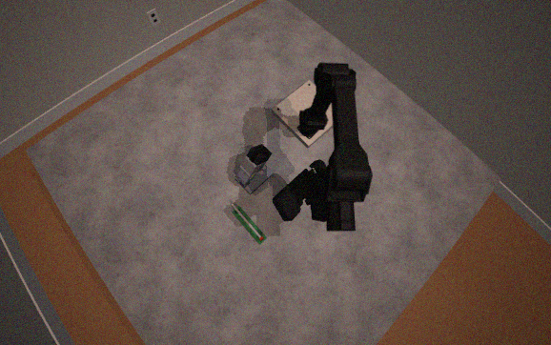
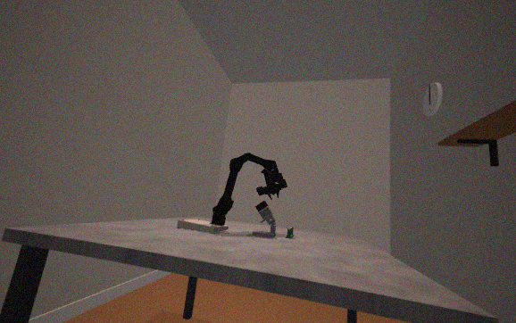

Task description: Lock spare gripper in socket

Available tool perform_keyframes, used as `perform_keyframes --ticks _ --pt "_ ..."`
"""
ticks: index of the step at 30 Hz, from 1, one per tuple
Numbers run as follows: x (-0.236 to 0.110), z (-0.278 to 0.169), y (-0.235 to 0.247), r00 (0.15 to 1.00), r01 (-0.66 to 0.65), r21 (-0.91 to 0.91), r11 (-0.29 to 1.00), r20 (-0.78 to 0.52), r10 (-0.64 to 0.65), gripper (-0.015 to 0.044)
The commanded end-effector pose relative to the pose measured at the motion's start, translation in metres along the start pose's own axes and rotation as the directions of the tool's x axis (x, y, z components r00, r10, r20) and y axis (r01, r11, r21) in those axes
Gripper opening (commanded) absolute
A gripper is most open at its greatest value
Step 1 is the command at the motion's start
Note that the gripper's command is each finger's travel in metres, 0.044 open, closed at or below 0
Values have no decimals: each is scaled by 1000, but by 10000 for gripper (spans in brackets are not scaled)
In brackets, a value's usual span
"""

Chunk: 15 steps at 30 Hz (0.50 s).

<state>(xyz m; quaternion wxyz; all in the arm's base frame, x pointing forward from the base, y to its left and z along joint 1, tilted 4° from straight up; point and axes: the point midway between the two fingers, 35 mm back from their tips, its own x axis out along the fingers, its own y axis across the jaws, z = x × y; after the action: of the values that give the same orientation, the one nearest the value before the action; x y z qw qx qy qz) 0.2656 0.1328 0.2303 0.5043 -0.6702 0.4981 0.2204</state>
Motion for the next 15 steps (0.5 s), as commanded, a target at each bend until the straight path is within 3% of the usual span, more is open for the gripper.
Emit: perform_keyframes --ticks 1,8,15 --pt "26 6 -23 992 -125 -3 992 21 125 180" --pt "81 11 -72 938 -307 -61 950 149 313 180" --pt "98 9 -86 916 -335 -99 937 200 348 180"
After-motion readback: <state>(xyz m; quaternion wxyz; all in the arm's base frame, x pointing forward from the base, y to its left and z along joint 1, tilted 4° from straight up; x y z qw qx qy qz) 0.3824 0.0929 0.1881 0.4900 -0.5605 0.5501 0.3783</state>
